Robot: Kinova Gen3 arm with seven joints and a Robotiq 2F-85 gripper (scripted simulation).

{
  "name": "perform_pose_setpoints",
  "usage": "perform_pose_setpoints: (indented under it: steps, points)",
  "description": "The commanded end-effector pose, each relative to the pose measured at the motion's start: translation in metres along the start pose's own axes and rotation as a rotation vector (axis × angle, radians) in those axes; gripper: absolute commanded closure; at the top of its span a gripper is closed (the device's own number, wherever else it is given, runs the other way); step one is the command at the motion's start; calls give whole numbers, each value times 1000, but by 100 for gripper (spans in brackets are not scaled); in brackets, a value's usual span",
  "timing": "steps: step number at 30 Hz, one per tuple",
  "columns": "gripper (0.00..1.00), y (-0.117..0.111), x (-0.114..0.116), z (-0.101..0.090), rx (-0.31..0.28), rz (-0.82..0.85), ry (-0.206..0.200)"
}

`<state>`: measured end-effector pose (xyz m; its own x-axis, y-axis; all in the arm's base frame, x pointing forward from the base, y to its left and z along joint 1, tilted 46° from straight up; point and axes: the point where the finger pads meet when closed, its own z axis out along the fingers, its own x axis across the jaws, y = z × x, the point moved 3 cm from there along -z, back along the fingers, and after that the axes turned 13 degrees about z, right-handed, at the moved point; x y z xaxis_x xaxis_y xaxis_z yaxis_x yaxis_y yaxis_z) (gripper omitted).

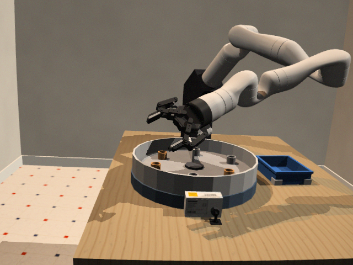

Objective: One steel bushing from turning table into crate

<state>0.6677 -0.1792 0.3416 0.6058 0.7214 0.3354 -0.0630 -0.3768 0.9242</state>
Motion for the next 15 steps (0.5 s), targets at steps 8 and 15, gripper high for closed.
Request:
perform_pose_setpoints:
  steps: [8, 15]
  points:
    - [0, -6, 8, -20, 12, 5, 14]
    - [0, -8, -4, -63, 11, 5, 12]
